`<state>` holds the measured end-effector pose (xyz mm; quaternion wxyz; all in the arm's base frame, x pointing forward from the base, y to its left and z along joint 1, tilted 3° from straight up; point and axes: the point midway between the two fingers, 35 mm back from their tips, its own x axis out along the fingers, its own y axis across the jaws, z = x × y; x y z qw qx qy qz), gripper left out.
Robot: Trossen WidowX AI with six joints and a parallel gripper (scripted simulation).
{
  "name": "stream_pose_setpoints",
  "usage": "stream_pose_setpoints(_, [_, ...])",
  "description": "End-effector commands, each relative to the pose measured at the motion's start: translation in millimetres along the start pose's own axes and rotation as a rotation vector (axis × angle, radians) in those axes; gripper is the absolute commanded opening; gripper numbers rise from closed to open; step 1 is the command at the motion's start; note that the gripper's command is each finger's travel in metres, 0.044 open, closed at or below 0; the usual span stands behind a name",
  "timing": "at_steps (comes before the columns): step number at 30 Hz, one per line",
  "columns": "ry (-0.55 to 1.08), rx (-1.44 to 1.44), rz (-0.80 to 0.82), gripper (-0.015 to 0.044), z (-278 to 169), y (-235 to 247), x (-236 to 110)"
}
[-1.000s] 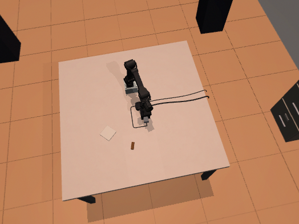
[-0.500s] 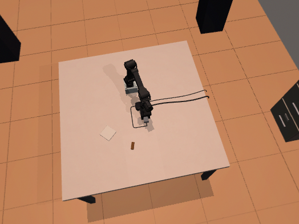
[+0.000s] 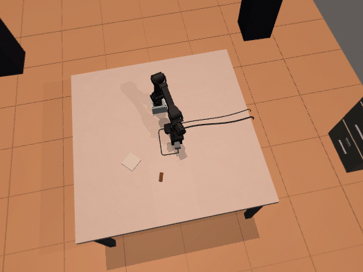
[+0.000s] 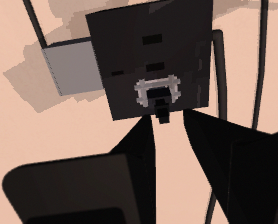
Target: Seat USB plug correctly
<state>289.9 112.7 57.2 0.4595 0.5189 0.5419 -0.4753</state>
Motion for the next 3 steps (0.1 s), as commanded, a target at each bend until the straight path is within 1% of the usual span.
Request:
stream_pose_setpoints(1, [0.003, -0.002, 0.009, 0.0095, -1.2, 1.7, -6.4])
stream_pose_setpoints(3, [0.003, -0.002, 0.009, 0.0095, -1.4, 1.6, -8.3])
